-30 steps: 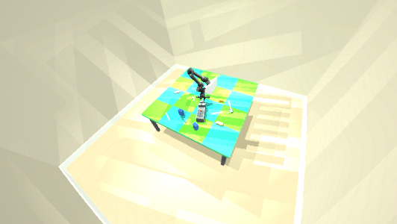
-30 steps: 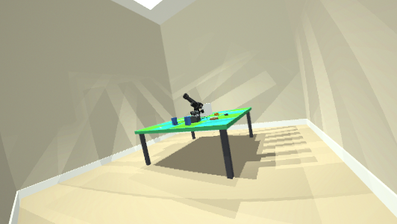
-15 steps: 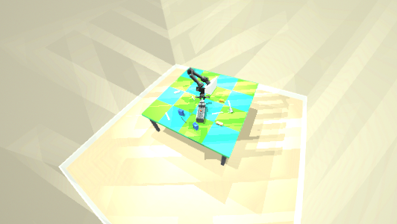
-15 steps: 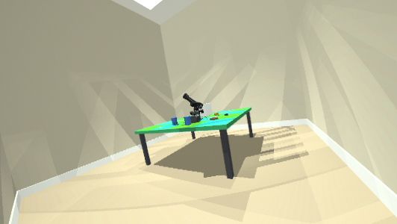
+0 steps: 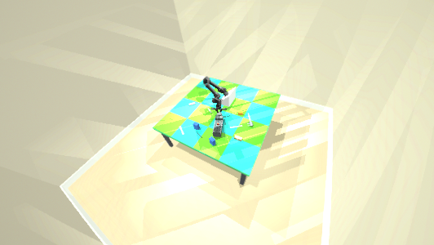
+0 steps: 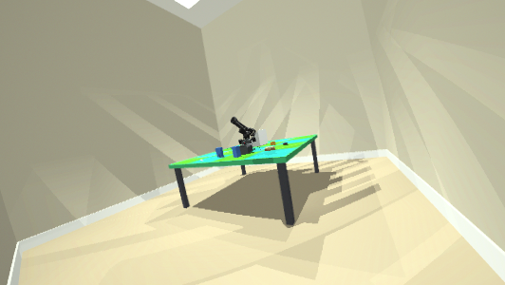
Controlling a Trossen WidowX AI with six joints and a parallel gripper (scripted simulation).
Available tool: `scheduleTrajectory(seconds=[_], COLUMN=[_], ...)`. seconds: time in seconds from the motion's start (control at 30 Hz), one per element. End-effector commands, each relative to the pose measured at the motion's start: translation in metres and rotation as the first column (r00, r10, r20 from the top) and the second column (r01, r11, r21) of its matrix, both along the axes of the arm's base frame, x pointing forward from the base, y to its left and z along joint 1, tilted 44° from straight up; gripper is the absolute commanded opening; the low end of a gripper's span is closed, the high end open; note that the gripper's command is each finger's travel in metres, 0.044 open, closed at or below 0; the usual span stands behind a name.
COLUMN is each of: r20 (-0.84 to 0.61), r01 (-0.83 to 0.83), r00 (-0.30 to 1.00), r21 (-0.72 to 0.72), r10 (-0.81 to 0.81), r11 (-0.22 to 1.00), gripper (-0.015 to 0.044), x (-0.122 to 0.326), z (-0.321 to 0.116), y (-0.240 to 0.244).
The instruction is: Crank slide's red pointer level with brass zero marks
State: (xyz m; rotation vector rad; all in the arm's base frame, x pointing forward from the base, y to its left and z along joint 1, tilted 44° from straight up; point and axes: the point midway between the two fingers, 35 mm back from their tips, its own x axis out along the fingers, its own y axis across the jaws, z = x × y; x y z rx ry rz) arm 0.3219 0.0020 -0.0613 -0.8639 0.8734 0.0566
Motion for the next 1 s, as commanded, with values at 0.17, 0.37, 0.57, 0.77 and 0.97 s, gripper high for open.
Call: scheduleTrajectory(seconds=[0.17,0.37,0.57,0.77,0.97], r20=[0.016,0.016,0.016,0.016,0.016], r01=[0.006,0.006,0.006,0.006,0.006], r00=[1.0,1.0,1.0,1.0,1.0], r21=[-0.01,-0.009,-0.009,-0.009,-0.008], r10=[-0.006,-0.006,-0.006,-0.006,-0.006], r11=[1.0,1.0,1.0,1.0,1.0], gripper=[0.0,0.0,0.0,0.0,0.0], x=[0.004,0.005,0.005,0.005,0.004], z=[0.014,0.02,0.027,0.032,0.036], y=[-0.001,0.002,0.006,0.013,0.02])
